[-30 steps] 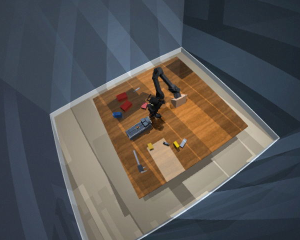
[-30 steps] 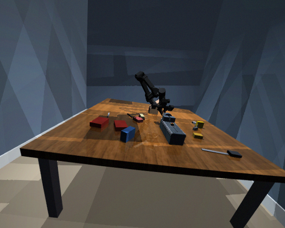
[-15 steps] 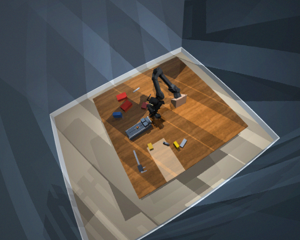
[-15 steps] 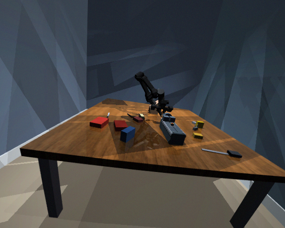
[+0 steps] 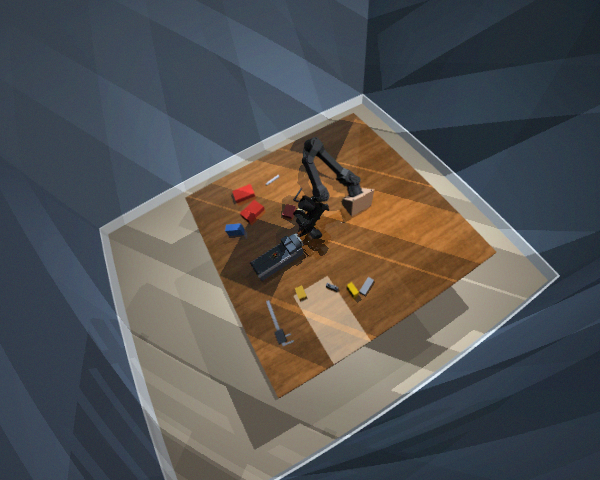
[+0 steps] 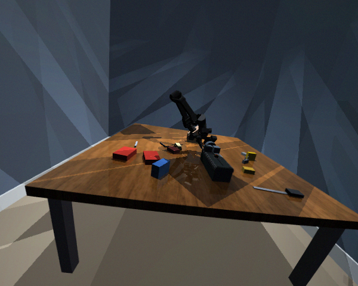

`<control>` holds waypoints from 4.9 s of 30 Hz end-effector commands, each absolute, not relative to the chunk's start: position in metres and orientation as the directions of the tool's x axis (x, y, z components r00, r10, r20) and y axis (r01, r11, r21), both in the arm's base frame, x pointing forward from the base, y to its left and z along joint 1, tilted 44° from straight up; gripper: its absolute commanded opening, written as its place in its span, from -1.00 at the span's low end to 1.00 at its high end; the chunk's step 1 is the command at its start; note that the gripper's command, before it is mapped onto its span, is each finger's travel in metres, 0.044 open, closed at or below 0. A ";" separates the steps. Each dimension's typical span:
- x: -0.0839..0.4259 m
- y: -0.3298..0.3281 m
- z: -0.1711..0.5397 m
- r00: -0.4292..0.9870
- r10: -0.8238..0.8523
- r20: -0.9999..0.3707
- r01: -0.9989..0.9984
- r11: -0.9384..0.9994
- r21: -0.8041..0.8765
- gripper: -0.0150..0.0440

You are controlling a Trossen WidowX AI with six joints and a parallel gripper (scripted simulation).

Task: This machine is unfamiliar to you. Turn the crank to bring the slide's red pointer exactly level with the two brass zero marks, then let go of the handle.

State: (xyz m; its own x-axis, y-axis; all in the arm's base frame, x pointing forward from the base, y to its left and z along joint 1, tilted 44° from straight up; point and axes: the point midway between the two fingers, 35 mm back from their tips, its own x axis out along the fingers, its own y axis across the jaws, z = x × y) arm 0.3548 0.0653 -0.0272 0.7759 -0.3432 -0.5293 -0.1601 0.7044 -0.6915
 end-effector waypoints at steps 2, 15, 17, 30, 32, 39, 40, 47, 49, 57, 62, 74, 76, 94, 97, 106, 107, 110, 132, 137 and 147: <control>0.356 0.060 -0.036 0.770 -0.346 -0.536 -0.164 0.705 -0.690 -0.49; 0.354 0.061 -0.054 0.770 -0.346 -0.536 -0.164 0.705 -0.690 -0.49; 0.354 0.062 -0.057 0.770 -0.346 -0.536 -0.164 0.705 -0.690 -0.49; 0.351 0.069 -0.069 0.770 -0.345 -0.536 -0.164 0.705 -0.690 -0.49; 0.350 0.071 -0.070 0.770 -0.345 -0.536 -0.164 0.706 -0.689 -0.49; 0.350 0.075 -0.072 0.771 -0.345 -0.536 -0.164 0.706 -0.689 -0.49; 0.350 0.075 -0.072 0.771 -0.345 -0.536 -0.164 0.706 -0.689 -0.49; 0.349 0.079 -0.073 0.771 -0.345 -0.536 -0.164 0.706 -0.689 -0.49; 0.349 0.080 -0.074 0.771 -0.345 -0.536 -0.164 0.706 -0.689 -0.49; 0.348 0.083 -0.075 0.771 -0.344 -0.536 -0.164 0.706 -0.689 -0.49; 0.347 0.086 -0.075 0.771 -0.344 -0.536 -0.164 0.707 -0.688 -0.49; 0.346 0.092 -0.075 0.771 -0.344 -0.537 -0.164 0.707 -0.688 -0.49; 0.346 0.093 -0.075 0.771 -0.344 -0.537 -0.164 0.707 -0.688 -0.49; 0.344 0.103 -0.072 0.771 -0.343 -0.537 -0.164 0.708 -0.687 -0.49; 0.344 0.105 -0.071 0.771 -0.343 -0.537 -0.164 0.708 -0.687 -0.49; 0.343 0.111 -0.067 0.771 -0.343 -0.537 -0.164 0.708 -0.687 -0.49; 0.343 0.111 -0.066 0.771 -0.343 -0.537 -0.164 0.708 -0.687 -0.49; 0.342 0.113 -0.064 0.771 -0.343 -0.537 -0.164 0.708 -0.687 -0.49; 0.343 0.114 -0.060 0.771 -0.343 -0.537 -0.164 0.708 -0.687 -0.49; 0.343 0.114 -0.060 0.771 -0.343 -0.537 -0.164 0.708 -0.687 -0.49; 0.343 0.114 -0.060 0.771 -0.343 -0.537 -0.164 0.708 -0.687 -0.49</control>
State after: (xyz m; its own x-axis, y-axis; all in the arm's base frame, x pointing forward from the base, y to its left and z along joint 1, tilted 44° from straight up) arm 0.3430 0.1128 -0.0618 0.7678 -0.3429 -0.5411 -0.1667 0.7086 -0.6857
